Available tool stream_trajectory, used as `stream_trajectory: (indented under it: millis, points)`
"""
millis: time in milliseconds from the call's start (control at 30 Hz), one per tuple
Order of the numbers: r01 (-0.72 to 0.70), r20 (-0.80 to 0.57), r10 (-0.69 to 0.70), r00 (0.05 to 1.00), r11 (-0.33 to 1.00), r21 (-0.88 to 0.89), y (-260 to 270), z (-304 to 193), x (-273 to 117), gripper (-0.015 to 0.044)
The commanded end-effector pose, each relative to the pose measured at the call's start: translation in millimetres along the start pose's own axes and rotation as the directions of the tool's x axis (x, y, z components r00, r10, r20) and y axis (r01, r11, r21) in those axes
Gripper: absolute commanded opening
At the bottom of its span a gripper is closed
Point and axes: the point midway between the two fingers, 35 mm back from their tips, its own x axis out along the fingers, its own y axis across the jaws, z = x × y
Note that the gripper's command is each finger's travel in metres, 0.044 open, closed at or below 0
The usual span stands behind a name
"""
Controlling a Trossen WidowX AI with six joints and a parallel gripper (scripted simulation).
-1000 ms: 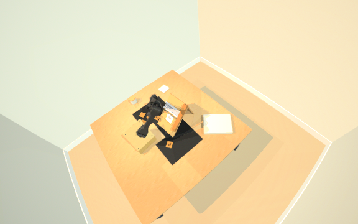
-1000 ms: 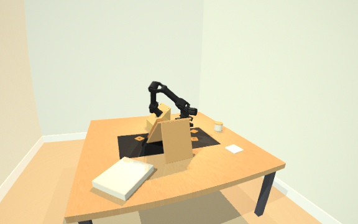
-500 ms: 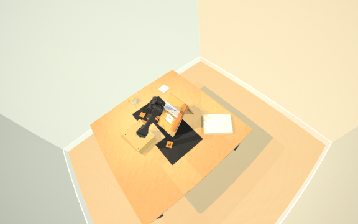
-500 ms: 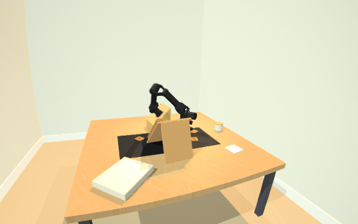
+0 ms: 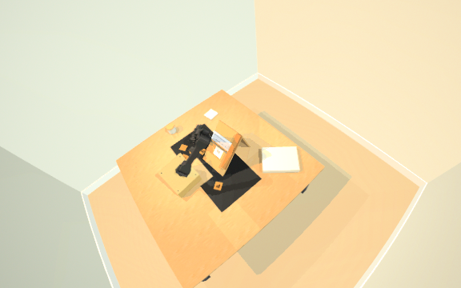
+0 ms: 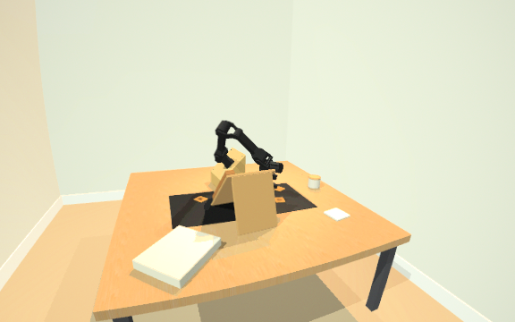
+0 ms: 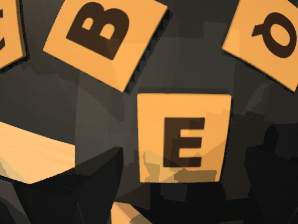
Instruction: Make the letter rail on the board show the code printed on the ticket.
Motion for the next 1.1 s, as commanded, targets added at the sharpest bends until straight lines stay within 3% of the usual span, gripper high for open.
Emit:
stream_trajectory:
  millis: [0, 1067]
  points:
    - [0.001, -0.004, -0.001, 1.0, 1.0, -0.007, 0.3, -0.3, 1.1, 0.034]
    - [0.0, -0.005, 0.0, 1.0, 1.0, -0.007, 0.5, -0.6, 20.4, 0.034]
